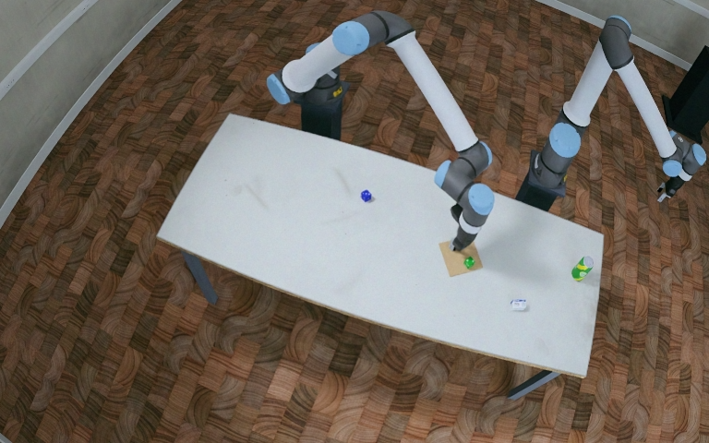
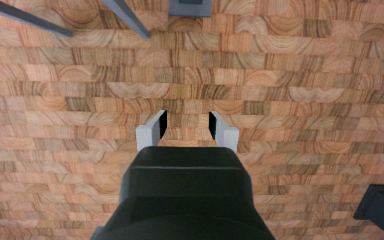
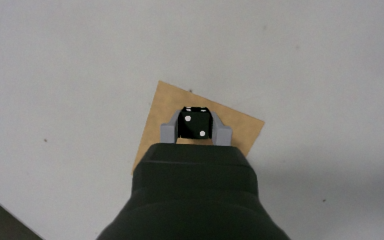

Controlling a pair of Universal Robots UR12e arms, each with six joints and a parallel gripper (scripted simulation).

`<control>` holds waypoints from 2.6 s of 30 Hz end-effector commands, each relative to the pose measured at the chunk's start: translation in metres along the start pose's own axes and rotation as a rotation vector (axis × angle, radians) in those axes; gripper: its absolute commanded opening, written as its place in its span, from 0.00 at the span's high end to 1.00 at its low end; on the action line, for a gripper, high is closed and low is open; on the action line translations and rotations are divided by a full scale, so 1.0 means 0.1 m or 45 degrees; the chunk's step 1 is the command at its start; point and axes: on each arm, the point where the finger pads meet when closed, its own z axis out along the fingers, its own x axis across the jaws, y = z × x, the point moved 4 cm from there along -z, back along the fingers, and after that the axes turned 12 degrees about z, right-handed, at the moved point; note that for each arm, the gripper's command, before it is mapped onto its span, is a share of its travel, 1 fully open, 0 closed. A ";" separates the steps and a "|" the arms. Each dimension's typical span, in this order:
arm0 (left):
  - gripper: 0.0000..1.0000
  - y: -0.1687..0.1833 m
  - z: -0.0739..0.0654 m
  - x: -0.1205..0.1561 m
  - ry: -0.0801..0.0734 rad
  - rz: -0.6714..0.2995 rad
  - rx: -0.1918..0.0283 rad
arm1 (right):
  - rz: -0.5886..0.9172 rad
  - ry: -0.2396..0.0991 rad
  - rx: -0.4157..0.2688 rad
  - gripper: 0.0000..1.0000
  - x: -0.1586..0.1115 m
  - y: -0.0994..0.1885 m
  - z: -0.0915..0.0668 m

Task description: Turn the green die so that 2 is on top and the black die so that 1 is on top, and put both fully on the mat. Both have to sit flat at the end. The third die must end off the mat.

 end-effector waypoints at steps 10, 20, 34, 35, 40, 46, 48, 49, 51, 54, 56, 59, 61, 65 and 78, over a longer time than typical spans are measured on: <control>0.00 -0.01 0.02 0.02 0.001 -0.002 0.003 | -0.001 -0.002 0.002 0.31 0.00 -0.02 0.02; 0.00 -0.01 0.02 0.02 0.001 -0.002 0.003 | -0.001 -0.002 0.002 0.13 0.00 -0.02 0.02; 0.00 -0.01 0.02 0.02 0.001 -0.002 0.003 | -0.001 -0.002 0.002 0.13 0.00 -0.02 -0.05; 0.00 -0.01 0.02 0.02 0.001 -0.002 0.003 | -0.001 -0.002 0.002 0.13 0.00 -0.02 -0.08; 0.00 -0.01 0.02 0.02 0.001 -0.002 0.003 | -0.001 -0.002 0.002 0.13 0.00 -0.02 -0.21; 0.00 -0.01 0.02 0.02 0.001 -0.002 0.003 | -0.001 -0.002 0.002 0.13 0.01 -0.01 -0.54; 0.00 -0.01 0.02 0.02 0.001 -0.002 0.003 | -0.001 -0.002 0.002 0.13 0.01 -0.01 -0.64; 0.00 -0.01 0.02 0.02 0.001 -0.002 0.003 | -0.001 -0.002 0.002 0.13 0.01 -0.01 -0.69; 0.00 -0.01 0.02 0.02 0.001 -0.002 0.003 | -0.001 -0.002 0.002 0.13 0.01 -0.01 -0.77; 0.00 -0.01 0.02 0.02 0.001 -0.002 0.003 | -0.001 -0.002 0.002 0.13 0.01 -0.01 -0.83; 0.00 -0.01 0.02 0.02 0.001 -0.002 0.003 | -0.001 -0.002 0.002 0.13 0.01 -0.01 -0.85; 0.00 -0.01 0.02 0.02 0.001 -0.002 0.003 | -0.001 -0.002 0.002 0.13 0.01 -0.01 -0.87; 0.00 -0.01 0.02 0.02 0.001 -0.002 0.003 | -0.001 -0.002 0.002 0.13 0.01 -0.01 -0.88; 0.00 -0.01 0.02 0.02 0.001 -0.002 0.003 | -0.001 -0.002 0.002 0.00 0.01 -0.01 -0.88; 0.00 -0.01 0.02 0.02 0.001 -0.002 0.003 | -0.001 -0.002 0.002 0.00 0.01 -0.01 -0.88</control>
